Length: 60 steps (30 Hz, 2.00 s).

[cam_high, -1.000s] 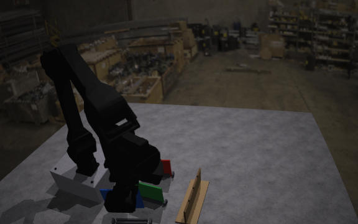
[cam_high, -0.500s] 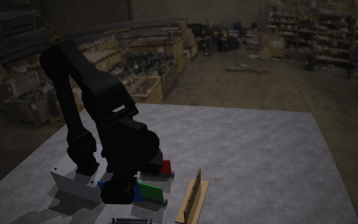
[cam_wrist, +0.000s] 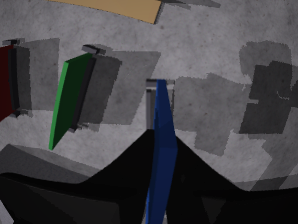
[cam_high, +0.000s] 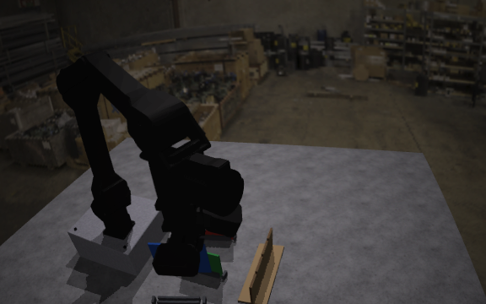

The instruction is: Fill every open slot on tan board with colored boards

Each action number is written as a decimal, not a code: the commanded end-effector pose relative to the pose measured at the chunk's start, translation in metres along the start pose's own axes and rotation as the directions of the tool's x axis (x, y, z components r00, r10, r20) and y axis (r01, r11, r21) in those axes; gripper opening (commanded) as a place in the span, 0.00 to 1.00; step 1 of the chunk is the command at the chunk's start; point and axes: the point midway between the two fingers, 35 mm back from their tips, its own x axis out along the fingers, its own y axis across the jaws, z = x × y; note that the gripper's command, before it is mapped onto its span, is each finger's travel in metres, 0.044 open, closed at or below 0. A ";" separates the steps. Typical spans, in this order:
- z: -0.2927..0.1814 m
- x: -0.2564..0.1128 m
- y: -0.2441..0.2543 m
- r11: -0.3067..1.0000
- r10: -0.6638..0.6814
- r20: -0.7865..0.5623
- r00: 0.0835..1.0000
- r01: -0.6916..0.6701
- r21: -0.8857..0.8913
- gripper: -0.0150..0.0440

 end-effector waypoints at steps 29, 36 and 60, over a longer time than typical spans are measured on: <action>0.079 -0.002 0.014 0.988 -0.001 0.002 1.000 0.001 0.157 0.25; 0.095 -0.001 0.020 0.982 -0.001 0.004 1.000 0.000 0.188 0.25; 0.125 0.022 0.034 0.969 0.000 0.007 1.000 -0.002 0.248 0.25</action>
